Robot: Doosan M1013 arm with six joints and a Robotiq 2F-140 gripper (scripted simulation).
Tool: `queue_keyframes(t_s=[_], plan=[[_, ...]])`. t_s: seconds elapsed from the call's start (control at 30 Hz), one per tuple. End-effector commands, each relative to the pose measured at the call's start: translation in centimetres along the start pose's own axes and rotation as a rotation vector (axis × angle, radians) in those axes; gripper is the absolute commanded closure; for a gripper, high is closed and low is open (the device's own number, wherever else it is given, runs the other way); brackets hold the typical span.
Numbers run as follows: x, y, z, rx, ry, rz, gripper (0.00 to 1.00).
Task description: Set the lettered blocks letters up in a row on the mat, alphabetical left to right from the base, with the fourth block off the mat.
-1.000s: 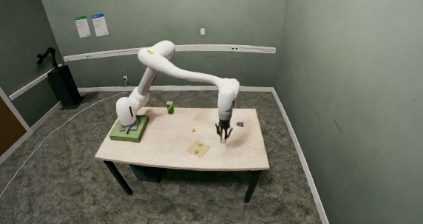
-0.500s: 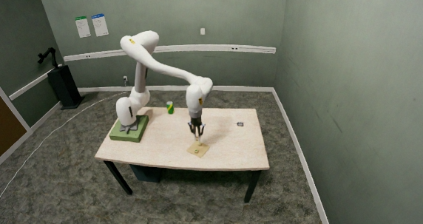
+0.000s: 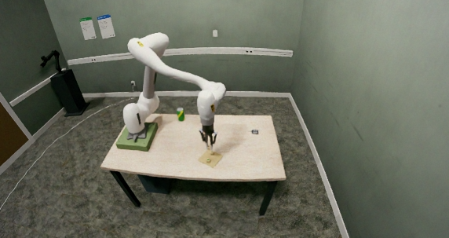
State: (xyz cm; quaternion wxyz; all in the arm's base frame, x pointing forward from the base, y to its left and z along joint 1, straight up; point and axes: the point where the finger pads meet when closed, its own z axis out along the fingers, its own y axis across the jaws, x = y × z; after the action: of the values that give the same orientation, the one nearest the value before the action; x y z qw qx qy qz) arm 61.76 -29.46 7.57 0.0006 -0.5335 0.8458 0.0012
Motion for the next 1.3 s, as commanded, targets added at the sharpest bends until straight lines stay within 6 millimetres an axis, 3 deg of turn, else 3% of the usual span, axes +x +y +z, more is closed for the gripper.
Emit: queue_keyframes(t_s=[0.0,0.17,0.53,0.8,1.27], plan=[[0.0,0.0,0.1,0.001,0.0,0.0,0.78],[0.0,0.0,1.1,0.001,0.0,0.0,0.78],[0.0,0.0,6.2,0.001,0.0,0.0,0.78],[0.0,0.0,8.4,0.001,0.0,0.0,0.78],[0.0,0.0,9.3,0.001,0.0,0.0,0.78]])
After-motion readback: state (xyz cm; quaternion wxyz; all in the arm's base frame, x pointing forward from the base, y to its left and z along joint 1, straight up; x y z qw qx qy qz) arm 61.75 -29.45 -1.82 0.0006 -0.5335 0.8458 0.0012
